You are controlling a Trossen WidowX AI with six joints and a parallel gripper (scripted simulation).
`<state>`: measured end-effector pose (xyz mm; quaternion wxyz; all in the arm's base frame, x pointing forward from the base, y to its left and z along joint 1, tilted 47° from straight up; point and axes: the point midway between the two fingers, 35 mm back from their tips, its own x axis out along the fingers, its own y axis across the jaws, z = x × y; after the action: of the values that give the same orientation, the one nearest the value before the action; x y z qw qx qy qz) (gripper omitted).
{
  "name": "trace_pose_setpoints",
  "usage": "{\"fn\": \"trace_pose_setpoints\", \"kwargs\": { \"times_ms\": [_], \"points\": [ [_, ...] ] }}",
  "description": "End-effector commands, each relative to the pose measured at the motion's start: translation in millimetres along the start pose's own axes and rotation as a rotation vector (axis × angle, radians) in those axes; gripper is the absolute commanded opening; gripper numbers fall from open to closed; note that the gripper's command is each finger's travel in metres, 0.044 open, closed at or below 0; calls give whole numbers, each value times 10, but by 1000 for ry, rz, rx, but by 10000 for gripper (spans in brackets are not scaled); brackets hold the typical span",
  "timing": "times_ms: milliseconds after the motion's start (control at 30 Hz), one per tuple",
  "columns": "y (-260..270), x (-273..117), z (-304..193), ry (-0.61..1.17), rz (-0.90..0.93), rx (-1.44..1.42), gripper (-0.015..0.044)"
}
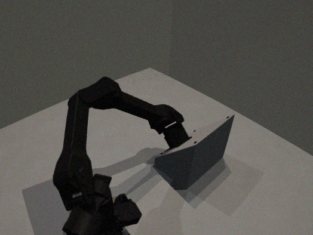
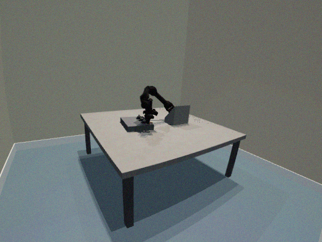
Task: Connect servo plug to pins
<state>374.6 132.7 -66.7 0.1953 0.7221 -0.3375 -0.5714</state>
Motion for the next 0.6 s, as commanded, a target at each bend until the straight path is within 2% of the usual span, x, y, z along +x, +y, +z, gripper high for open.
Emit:
{"fn": "trace_pose_setpoints", "kwargs": {
  "times_ms": [0, 267, 567],
  "points": [
    [-15, -136, -13, 3, -4, 4, 0],
    [-8, -541, -2, 2, -5, 4, 0],
    [138, -596, 41, 1, -4, -10, 0]
  ]
}}
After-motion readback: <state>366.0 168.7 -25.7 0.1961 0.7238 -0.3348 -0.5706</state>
